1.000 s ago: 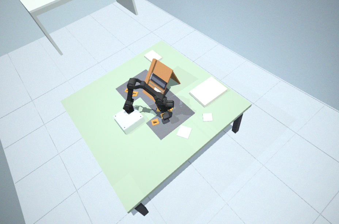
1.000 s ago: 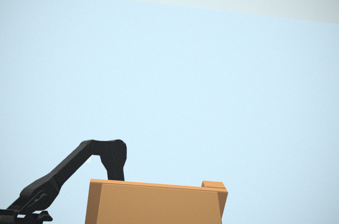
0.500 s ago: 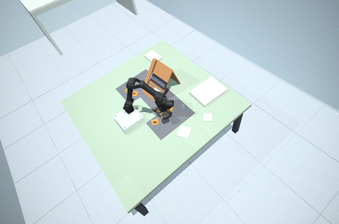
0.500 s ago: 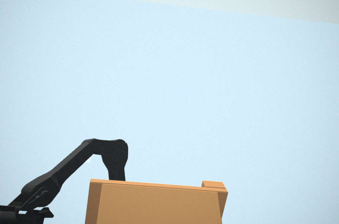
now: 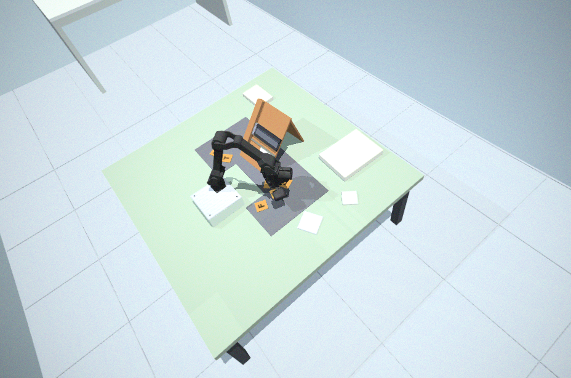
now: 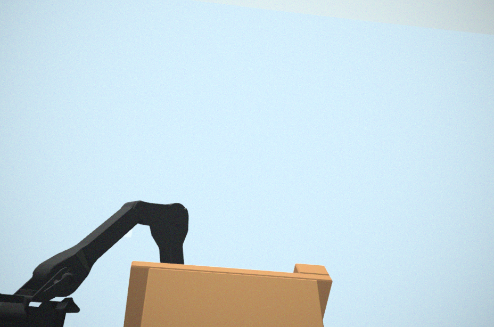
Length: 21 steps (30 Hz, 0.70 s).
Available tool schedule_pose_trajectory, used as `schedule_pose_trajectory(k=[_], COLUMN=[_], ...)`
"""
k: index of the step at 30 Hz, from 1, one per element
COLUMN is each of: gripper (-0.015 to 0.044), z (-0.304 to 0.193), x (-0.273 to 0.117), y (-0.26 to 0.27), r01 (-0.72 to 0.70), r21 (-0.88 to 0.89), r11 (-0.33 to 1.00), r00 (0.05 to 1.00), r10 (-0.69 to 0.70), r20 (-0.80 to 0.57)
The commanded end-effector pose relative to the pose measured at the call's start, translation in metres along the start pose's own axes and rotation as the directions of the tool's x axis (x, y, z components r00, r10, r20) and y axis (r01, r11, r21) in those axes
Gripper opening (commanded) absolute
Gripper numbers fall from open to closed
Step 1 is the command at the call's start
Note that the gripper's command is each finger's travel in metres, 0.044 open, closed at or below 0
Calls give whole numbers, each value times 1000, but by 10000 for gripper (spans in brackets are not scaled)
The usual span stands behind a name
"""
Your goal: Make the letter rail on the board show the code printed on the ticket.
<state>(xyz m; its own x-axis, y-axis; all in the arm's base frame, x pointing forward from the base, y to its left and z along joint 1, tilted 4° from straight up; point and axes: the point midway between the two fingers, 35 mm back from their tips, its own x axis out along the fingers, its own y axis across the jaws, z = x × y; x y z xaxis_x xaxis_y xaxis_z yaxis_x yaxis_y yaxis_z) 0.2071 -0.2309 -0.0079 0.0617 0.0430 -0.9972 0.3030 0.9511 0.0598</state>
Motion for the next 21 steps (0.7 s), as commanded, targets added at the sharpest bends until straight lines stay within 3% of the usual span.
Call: schedule_pose_trajectory(k=[1, 12, 21], gripper=[0, 0, 0], z=[0, 1, 47], x=[-3, -6, -28], y=[0, 1, 19], r01=[3, 0, -23], r21=[6, -1, -68], r11=[1000, 1000, 997], r00=[1000, 1000, 963], r10=[-3, 0, 40], r20=[0, 6, 267])
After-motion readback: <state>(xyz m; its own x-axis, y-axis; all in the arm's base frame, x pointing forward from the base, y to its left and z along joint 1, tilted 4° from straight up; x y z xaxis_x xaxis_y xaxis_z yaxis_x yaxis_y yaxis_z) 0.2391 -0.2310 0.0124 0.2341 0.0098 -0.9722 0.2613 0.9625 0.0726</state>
